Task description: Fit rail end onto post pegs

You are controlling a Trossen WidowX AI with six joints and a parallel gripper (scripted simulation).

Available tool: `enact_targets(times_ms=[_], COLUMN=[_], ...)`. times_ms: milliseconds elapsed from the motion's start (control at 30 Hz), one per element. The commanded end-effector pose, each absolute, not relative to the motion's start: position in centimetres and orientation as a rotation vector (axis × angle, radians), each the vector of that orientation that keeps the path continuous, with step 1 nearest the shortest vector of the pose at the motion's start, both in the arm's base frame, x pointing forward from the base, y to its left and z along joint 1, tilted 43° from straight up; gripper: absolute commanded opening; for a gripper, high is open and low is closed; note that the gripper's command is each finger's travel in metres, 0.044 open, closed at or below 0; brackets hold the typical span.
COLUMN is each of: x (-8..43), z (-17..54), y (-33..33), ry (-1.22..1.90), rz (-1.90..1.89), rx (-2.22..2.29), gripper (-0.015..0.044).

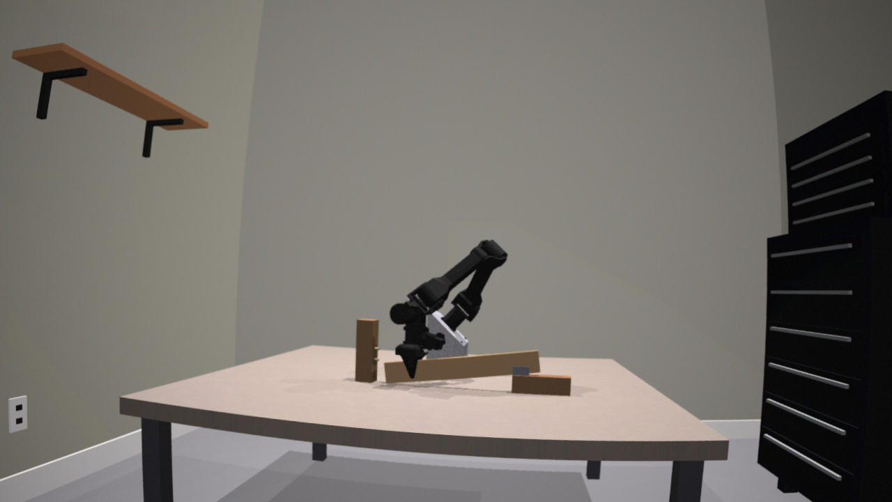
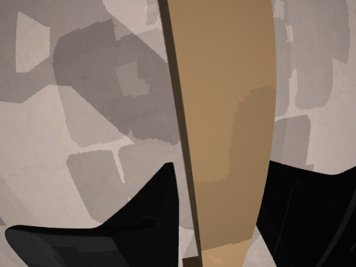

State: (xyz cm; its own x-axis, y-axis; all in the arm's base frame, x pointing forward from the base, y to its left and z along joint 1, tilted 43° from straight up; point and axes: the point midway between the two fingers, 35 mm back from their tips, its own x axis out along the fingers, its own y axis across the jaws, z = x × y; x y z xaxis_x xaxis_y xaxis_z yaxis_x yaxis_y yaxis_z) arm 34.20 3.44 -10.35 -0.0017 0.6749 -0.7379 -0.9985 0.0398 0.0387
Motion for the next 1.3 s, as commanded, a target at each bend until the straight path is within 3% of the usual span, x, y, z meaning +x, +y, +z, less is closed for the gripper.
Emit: enact_targets(times_ms=[0, 233, 1267], x=[34.20, 34.20, 34.38], z=[-10.34, -10.34, -9.63], y=[3.51, 3.51, 2.74], ry=[0.686, 0.686, 0.686], rz=[1.449, 1.449, 1.449], rx=[-0.600, -0.600, -0.601], gripper=[0.0046, 0.0000, 0.0000])
